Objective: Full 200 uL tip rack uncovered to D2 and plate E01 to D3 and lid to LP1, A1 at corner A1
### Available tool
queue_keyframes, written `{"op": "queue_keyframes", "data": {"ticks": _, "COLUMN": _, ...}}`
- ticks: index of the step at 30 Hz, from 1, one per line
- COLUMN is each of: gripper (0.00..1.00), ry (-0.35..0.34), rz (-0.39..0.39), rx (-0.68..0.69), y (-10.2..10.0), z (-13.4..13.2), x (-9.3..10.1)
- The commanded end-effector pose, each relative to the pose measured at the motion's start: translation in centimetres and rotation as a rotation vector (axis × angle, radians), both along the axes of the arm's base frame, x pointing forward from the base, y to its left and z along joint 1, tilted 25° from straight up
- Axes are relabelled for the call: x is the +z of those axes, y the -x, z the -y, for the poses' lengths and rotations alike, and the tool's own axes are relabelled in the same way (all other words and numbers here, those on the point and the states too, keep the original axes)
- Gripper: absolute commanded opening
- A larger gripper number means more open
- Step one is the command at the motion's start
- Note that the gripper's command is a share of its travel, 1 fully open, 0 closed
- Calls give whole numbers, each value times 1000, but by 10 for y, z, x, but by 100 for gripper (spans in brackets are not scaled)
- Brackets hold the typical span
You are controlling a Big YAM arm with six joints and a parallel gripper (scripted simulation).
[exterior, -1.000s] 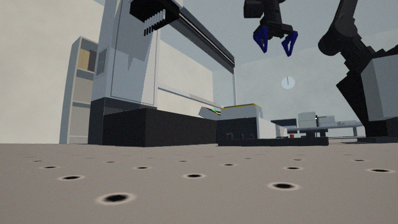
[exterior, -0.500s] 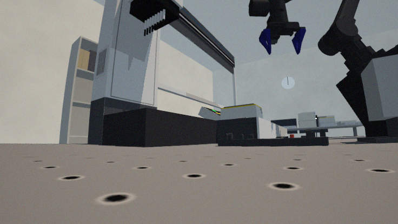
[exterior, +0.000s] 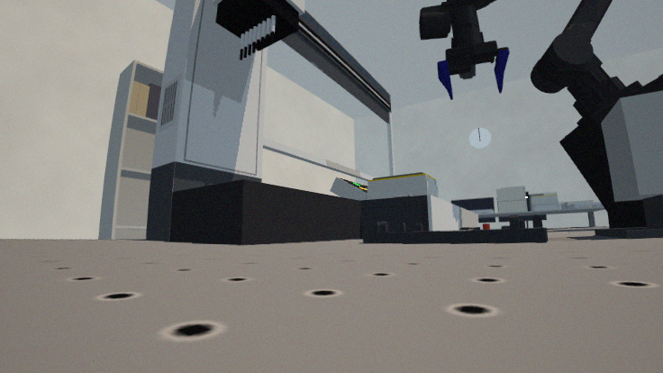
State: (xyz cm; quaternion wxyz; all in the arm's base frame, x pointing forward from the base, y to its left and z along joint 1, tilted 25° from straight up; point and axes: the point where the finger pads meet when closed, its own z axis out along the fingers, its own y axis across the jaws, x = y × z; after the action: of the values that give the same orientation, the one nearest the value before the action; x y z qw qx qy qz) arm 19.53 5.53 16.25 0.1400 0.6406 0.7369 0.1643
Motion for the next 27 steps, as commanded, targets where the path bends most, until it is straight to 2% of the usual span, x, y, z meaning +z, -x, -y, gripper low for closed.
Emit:
{"op": "queue_keyframes", "data": {"ticks": 1, "gripper": 100, "ry": -5, "rz": 5, "rx": -46, "y": 2, "z": 18, "x": 1}}
{"op": "queue_keyframes", "data": {"ticks": 11, "gripper": 100, "ry": -70, "rz": -17, "rx": -191, "y": 4, "z": 57, "x": -4}}
{"op": "queue_keyframes", "data": {"ticks": 14, "gripper": 100, "ry": -74, "rz": -24, "rx": -197, "y": 5, "z": 72, "x": -7}}
{"op": "queue_keyframes", "data": {"ticks": 18, "gripper": 100, "ry": -70, "rz": -3, "rx": -197, "y": 2, "z": 93, "x": 1}}
{"op": "queue_keyframes", "data": {"ticks": 21, "gripper": 100, "ry": -54, "rz": 37, "rx": -196, "y": -5, "z": 112, "x": 18}}
{"op": "queue_keyframes", "data": {"ticks": 24, "gripper": 100, "ry": -51, "rz": 40, "rx": -196, "y": -5, "z": 118, "x": 18}}
{"op": "queue_keyframes", "data": {"ticks": 27, "gripper": 100, "ry": -40, "rz": 48, "rx": -196, "y": -6, "z": 136, "x": 17}}
